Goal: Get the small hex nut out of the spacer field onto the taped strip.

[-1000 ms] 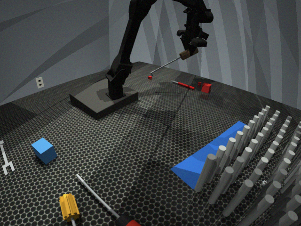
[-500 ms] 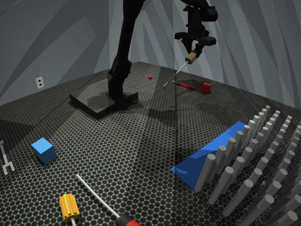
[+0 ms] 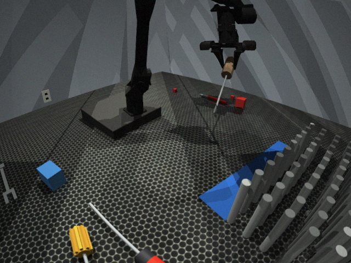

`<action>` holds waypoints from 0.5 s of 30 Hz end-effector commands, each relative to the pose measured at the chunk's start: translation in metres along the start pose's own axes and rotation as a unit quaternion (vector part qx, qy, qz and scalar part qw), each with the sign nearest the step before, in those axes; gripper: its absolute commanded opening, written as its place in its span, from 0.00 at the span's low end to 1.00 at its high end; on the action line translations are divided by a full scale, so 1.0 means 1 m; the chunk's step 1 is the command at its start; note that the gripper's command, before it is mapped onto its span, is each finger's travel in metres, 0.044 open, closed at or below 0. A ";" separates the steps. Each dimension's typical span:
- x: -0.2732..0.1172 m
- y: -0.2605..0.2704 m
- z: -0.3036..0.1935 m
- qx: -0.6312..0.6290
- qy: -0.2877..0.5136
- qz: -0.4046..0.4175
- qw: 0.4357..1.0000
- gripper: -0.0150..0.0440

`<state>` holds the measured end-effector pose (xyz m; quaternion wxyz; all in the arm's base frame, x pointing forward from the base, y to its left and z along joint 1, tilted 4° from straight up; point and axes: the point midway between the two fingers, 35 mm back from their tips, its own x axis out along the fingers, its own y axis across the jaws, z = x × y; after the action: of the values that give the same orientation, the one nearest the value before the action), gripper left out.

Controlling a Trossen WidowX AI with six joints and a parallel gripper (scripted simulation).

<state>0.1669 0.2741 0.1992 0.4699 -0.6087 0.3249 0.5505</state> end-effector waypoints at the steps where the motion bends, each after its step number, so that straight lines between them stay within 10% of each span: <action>1: -0.004 -0.006 -0.021 -0.063 0.015 -0.020 0.998 0.25; 15: -0.007 -0.012 -0.080 -0.241 0.078 -0.038 0.967 0.25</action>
<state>0.1986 0.2183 0.2014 0.3396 -0.7286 0.2215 0.5521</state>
